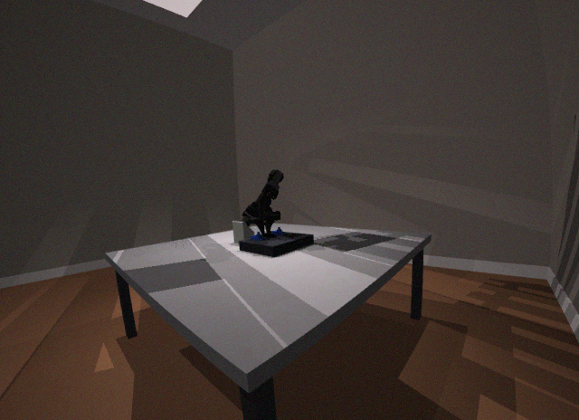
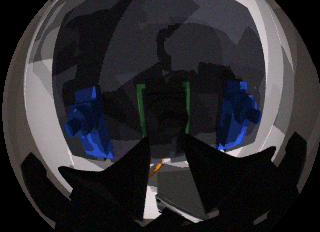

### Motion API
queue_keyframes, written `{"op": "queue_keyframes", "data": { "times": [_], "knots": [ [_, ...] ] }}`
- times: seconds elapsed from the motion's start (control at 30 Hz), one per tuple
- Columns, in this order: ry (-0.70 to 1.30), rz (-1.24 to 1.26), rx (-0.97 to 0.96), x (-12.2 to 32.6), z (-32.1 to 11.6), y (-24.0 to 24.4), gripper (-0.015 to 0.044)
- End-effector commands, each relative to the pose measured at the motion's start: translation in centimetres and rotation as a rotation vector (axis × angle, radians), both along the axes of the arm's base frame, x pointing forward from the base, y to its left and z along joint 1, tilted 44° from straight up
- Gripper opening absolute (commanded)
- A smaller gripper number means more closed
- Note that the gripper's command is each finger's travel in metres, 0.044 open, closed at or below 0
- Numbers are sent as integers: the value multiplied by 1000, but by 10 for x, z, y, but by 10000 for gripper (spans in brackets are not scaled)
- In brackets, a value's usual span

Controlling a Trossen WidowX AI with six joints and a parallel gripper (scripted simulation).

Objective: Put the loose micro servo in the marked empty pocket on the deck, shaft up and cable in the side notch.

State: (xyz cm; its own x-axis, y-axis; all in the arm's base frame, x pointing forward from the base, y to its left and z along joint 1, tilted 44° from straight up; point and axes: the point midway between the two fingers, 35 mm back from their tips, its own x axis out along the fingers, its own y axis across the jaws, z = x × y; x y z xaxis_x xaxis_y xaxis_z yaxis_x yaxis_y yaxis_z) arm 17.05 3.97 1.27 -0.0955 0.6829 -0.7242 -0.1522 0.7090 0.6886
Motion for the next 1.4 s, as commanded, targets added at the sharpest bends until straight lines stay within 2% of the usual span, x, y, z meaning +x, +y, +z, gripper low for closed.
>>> {"op": "queue_keyframes", "data": {
  "times": [0.0, 0.07, 0.27, 0.43, 0.57, 0.77, 0.97, 1.37],
  "knots": [
    [0, -2, 1, 0, 0, 0, 157],
    [0, -2, 1, 0, 0, 0, 187],
    [1, -2, -1, 1, 25, -22, 187],
    [0, -2, -1, 3, 26, -24, 187],
    [-2, -8, 1, 17, 30, -27, 292],
    [-4, -5, -2, 69, 54, -40, 440],
    [-5, -2, -2, 115, 76, -49, 440],
    [85, -75, 13, 115, 101, -78, 440]
  ]
}}
